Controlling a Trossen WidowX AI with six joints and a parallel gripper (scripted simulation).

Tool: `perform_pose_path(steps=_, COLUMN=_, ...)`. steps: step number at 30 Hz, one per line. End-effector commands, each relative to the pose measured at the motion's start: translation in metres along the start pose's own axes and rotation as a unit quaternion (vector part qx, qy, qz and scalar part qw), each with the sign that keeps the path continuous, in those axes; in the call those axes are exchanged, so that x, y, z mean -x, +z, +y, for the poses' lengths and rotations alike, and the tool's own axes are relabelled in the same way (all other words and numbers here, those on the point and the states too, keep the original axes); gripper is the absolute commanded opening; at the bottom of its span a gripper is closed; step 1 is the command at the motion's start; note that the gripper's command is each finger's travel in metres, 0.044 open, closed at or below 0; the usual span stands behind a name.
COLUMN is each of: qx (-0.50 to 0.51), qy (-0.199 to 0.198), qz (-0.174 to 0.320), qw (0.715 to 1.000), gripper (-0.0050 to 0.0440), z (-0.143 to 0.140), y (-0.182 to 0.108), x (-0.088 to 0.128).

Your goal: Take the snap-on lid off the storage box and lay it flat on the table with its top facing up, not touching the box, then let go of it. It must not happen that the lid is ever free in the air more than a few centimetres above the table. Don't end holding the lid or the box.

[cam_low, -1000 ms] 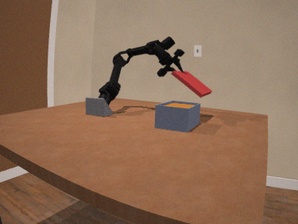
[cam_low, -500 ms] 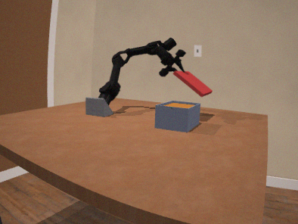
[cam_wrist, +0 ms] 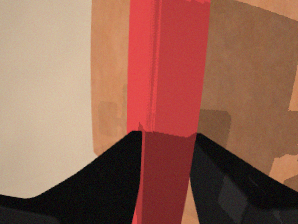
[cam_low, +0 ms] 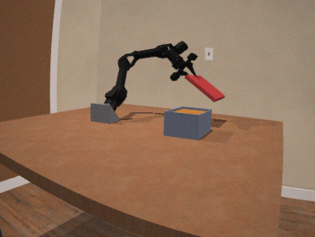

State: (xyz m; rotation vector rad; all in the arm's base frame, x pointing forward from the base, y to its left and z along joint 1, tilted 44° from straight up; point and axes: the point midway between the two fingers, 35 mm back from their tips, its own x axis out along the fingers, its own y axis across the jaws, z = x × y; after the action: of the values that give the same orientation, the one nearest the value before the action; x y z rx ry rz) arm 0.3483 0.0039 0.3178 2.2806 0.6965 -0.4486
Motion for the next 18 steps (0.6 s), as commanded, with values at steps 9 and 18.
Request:
perform_pose_path(steps=9, qx=0.004, qy=0.011, qz=0.0, qw=1.0, gripper=-0.005, z=0.005, y=-0.022, x=0.005)
perform_pose_path(steps=18, qx=0.004, qy=0.011, qz=0.0, qw=1.0, gripper=-0.005, z=-0.006, y=-0.018, x=-0.002)
